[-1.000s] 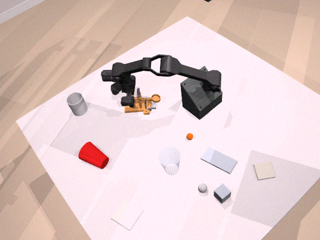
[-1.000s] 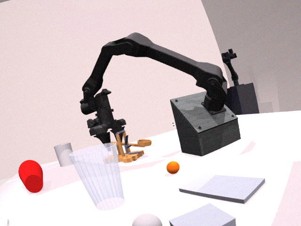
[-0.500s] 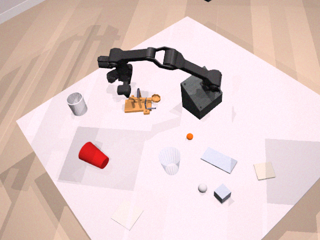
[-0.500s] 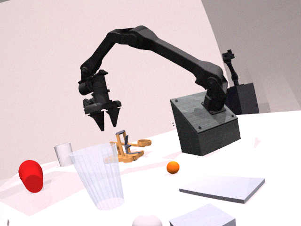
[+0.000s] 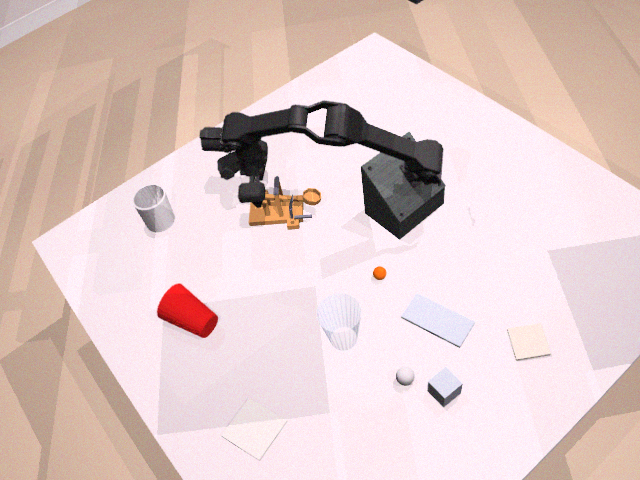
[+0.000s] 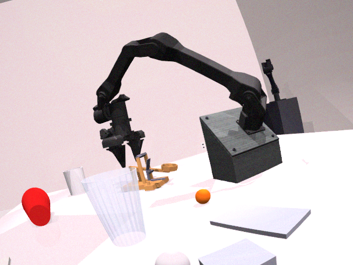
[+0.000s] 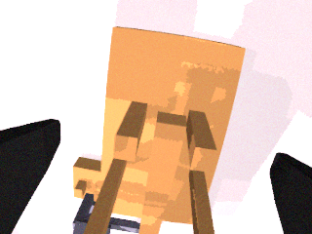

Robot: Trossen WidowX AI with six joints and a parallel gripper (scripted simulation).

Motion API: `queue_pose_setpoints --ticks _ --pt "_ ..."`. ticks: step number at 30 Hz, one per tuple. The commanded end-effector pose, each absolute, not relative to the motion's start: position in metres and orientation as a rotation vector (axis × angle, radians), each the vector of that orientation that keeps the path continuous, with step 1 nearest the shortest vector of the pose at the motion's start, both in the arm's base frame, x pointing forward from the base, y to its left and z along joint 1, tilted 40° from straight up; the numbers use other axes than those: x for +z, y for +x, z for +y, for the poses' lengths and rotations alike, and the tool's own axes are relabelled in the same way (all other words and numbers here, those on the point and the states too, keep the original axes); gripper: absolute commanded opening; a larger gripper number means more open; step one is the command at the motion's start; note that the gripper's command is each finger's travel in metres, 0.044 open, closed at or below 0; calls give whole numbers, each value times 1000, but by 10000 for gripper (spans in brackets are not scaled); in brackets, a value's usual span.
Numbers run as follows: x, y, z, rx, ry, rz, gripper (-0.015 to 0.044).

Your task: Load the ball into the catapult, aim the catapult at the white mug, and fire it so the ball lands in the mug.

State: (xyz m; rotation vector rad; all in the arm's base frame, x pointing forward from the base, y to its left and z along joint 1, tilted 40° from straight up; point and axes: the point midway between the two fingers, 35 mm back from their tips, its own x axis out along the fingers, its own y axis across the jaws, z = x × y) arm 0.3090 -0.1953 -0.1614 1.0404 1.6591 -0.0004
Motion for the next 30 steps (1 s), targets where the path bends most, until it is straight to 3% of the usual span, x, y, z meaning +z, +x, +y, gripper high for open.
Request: queue_pose_setpoints --ticks 1,30 --pt "-167 309 -189 2 1048 1664 440" --pt "-199 308 -162 4 1050 1663 440"
